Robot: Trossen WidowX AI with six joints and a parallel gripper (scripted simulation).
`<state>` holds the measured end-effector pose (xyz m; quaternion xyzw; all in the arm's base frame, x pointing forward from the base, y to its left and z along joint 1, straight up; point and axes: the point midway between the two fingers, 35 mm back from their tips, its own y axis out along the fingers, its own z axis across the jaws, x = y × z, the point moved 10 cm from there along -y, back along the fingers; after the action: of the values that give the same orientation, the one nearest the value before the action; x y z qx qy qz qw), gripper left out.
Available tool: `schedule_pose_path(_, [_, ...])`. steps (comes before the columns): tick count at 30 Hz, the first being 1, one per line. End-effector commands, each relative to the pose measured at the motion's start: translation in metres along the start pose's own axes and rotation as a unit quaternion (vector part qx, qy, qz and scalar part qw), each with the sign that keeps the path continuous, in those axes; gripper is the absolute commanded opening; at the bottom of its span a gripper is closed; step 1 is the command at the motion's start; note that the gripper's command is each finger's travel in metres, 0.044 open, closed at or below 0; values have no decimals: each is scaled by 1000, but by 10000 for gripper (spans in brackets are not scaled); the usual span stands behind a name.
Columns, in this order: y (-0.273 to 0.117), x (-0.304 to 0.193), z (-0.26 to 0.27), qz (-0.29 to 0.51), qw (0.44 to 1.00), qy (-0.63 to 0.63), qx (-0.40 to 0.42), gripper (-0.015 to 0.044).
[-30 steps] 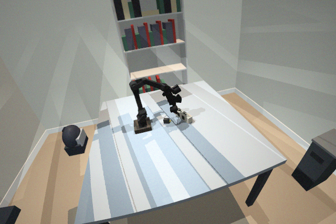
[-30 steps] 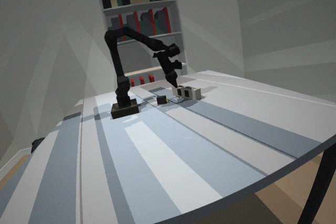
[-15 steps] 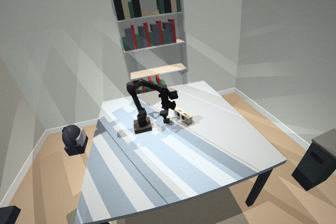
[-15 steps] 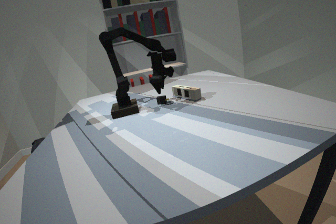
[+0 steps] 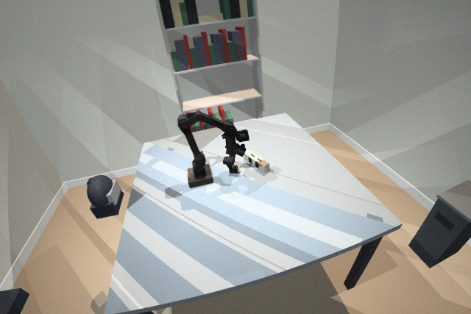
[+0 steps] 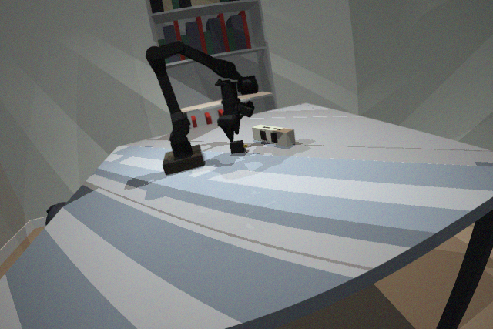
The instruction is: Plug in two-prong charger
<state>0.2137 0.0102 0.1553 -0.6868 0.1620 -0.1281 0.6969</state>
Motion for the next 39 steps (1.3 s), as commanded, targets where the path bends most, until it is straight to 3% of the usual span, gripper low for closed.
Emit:
schedule_pose_path(1, [4, 1, 0, 1, 1000, 2, 3, 440])
schedule_pose_path(32, [51, 4, 0, 1, 1000, 2, 3, 440])
schedule_pose_path(39, [47, 4, 0, 0, 1000, 0, 0, 256])
